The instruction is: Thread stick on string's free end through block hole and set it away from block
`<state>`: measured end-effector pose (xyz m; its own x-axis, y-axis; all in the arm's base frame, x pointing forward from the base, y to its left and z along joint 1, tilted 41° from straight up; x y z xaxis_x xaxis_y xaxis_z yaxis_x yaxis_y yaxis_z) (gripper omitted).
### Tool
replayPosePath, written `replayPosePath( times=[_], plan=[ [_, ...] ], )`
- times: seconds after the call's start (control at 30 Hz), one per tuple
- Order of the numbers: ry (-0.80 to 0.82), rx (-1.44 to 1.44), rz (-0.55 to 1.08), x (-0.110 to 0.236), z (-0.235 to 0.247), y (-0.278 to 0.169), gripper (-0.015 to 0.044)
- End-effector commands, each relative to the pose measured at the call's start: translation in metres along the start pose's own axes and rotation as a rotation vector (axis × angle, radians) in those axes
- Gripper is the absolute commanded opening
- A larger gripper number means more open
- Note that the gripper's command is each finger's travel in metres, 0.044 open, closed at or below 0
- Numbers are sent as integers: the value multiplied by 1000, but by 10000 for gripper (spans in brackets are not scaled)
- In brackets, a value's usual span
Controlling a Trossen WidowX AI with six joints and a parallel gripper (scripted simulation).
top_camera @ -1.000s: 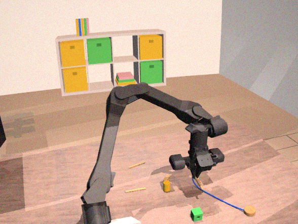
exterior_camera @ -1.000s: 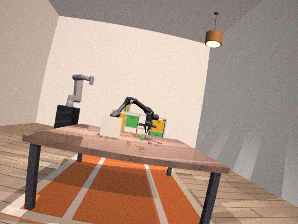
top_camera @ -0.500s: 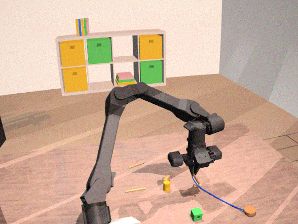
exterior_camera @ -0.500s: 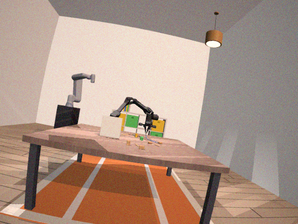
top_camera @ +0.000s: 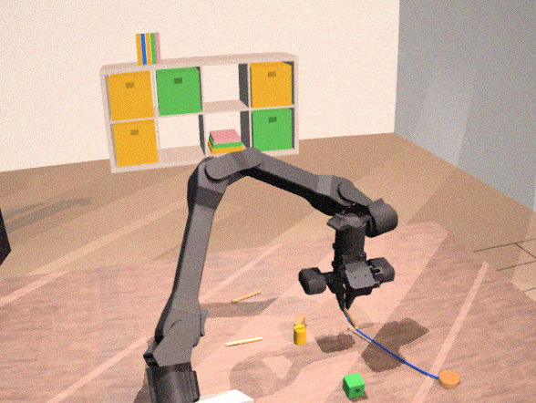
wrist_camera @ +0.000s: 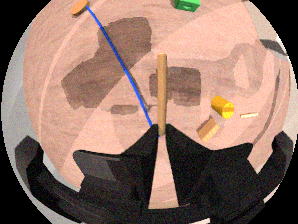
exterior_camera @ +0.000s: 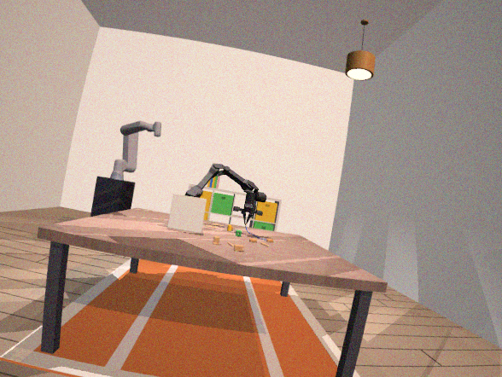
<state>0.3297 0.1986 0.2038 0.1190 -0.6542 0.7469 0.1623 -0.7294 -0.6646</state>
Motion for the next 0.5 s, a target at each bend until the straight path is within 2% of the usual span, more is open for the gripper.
replayPosePath(
  times=[0.0,0.47],
  plan=[
    [3,6,1,0,0,-8,0],
    [3,6,6,-2,-3,-15,0]
  ],
)
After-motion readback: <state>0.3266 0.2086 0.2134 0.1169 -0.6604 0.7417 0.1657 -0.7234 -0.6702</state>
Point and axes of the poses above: the point midway between the two fingers, 35 mm back from their tips, its own x axis back along the fingers, its own z axis across the jaws, y = z × x, the point moved 9 cm from there along x, back along the fingers, and after that the axes turned 2 degrees about x, right-handed, at the moved point
